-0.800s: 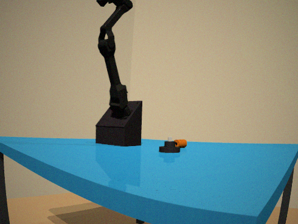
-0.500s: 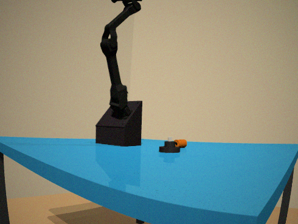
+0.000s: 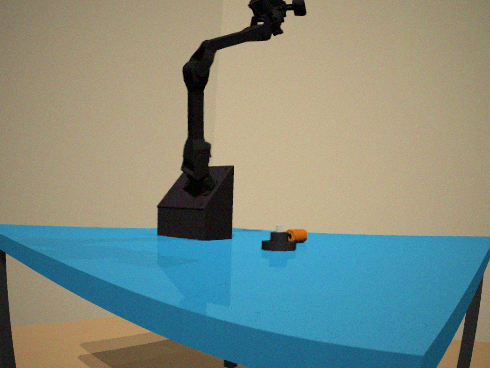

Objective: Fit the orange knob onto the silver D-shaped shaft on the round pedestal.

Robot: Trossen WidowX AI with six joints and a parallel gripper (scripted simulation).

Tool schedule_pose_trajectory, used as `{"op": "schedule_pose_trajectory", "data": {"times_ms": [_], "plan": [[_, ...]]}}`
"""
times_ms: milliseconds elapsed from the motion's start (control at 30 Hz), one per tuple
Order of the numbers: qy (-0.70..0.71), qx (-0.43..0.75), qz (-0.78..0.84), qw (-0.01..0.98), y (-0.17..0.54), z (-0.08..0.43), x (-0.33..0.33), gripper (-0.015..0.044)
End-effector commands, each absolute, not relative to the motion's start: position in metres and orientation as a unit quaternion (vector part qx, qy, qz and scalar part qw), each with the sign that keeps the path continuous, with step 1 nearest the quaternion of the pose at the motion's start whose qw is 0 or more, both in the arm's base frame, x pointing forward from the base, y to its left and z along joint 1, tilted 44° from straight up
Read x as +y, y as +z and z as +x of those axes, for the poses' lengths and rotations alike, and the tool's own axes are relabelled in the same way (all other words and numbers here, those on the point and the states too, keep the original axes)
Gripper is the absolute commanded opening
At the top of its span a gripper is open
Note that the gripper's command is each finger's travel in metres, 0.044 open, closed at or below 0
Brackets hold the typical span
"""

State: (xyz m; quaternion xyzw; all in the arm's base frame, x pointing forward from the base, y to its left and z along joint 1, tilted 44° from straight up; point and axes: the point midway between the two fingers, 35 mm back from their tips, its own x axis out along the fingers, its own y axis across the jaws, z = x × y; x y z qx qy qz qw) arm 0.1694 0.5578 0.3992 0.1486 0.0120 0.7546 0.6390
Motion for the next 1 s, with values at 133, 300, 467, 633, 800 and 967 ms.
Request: {"op": "schedule_pose_trajectory", "data": {"times_ms": [133,300,467,633,800,967], "plan": [[0.633,0.135,0.055,0.760,0.268,0.258,0.556,0.0440],[0.544,0.218,-0.029,0.810,0.180,0.305,0.527,0.0440],[0.452,0.304,-0.128,0.829,0.094,0.339,0.476,0.0440],[0.360,0.393,-0.239,0.812,0.017,0.356,0.406,0.0440],[0.274,0.484,-0.358,0.750,-0.047,0.355,0.320,0.0440],[0.202,0.573,-0.479,0.633,-0.090,0.335,0.222,0.0440]]}}
